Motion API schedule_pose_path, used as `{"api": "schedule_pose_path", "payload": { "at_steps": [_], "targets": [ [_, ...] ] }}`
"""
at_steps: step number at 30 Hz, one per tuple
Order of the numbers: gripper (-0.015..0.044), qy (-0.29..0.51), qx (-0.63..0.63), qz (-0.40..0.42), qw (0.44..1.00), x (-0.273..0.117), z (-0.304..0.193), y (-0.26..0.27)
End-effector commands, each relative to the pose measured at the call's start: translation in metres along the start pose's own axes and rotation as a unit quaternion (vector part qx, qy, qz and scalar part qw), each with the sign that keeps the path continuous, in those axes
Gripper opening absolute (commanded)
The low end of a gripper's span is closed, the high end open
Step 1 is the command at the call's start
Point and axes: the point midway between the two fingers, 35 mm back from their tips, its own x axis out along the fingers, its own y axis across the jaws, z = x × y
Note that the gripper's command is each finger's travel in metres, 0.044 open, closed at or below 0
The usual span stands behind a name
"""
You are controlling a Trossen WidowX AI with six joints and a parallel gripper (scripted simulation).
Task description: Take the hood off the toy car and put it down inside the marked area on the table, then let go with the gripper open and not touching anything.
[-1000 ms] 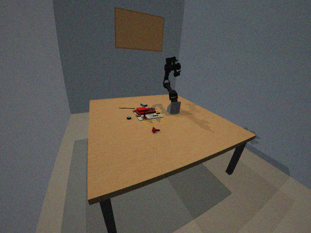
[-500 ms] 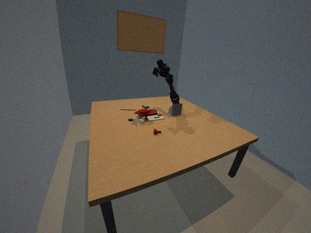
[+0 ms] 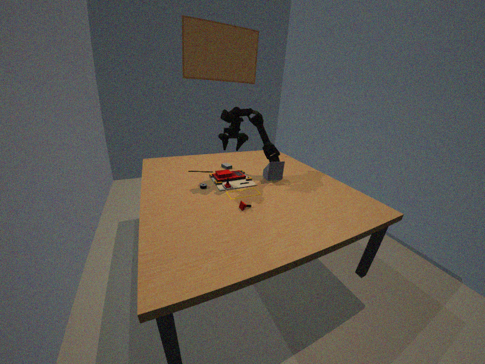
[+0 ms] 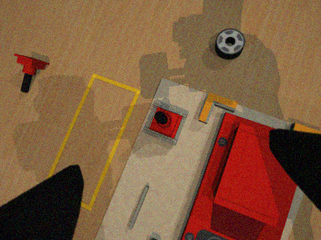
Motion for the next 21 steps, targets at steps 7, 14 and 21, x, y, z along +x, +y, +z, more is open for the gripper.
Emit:
{"api": "schedule_pose_path", "payload": {
  "at_steps": [7, 14, 21],
  "targets": [
    [0.0440, 0.198, 0.227, -0.138, 0.943, 0.070, -0.059, -0.080],
    [0.0440, 0.208, 0.238, -0.148, 0.937, 0.075, -0.063, -0.084],
    [0.0440, 0.208, 0.238, -0.148, 0.937, 0.076, -0.063, -0.084]
  ]
}}
